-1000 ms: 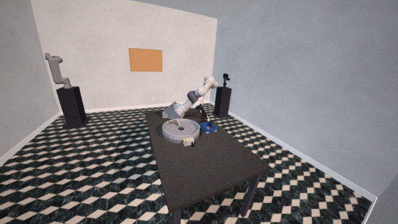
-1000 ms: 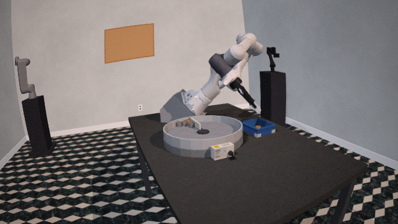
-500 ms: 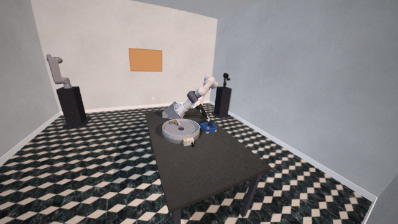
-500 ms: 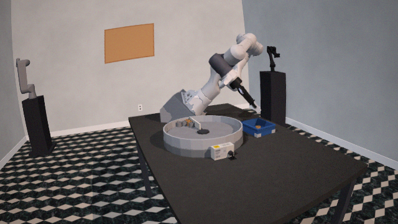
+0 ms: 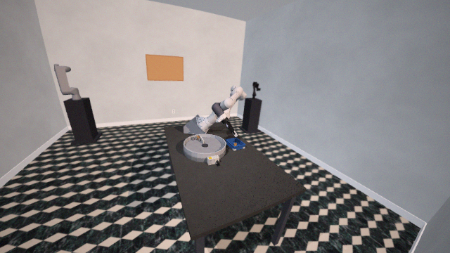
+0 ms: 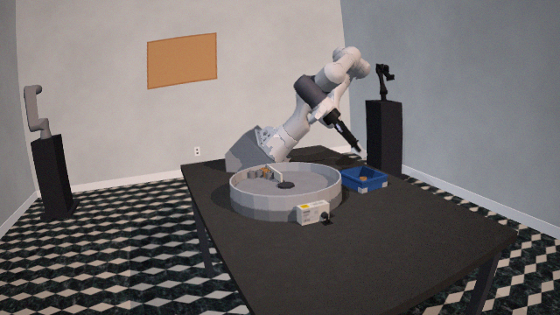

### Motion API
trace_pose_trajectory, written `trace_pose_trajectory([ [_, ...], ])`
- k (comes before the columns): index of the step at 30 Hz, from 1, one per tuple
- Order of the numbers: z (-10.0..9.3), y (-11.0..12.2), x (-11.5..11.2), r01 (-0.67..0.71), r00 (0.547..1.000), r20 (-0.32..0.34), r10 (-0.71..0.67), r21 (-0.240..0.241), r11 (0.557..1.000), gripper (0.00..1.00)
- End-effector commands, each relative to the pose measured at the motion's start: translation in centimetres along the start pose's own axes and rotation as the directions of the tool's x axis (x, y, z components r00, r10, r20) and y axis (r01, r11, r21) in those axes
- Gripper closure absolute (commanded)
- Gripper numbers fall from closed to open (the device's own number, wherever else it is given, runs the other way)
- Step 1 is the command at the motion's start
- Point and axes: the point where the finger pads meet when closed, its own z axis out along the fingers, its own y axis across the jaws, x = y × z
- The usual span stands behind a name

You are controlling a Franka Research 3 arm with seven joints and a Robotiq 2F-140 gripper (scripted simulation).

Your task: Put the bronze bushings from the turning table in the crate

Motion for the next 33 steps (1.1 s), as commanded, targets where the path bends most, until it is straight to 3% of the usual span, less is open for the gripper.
trace_pose_trajectory([
  [1,-0.12,-0.04,-0.17,-0.002,1.000,0.001,0.002,0.001,1.000,0.93],
  [33,-0.50,-0.16,0.29,0.000,1.000,0.001,0.000,-0.002,1.000,0.94],
])
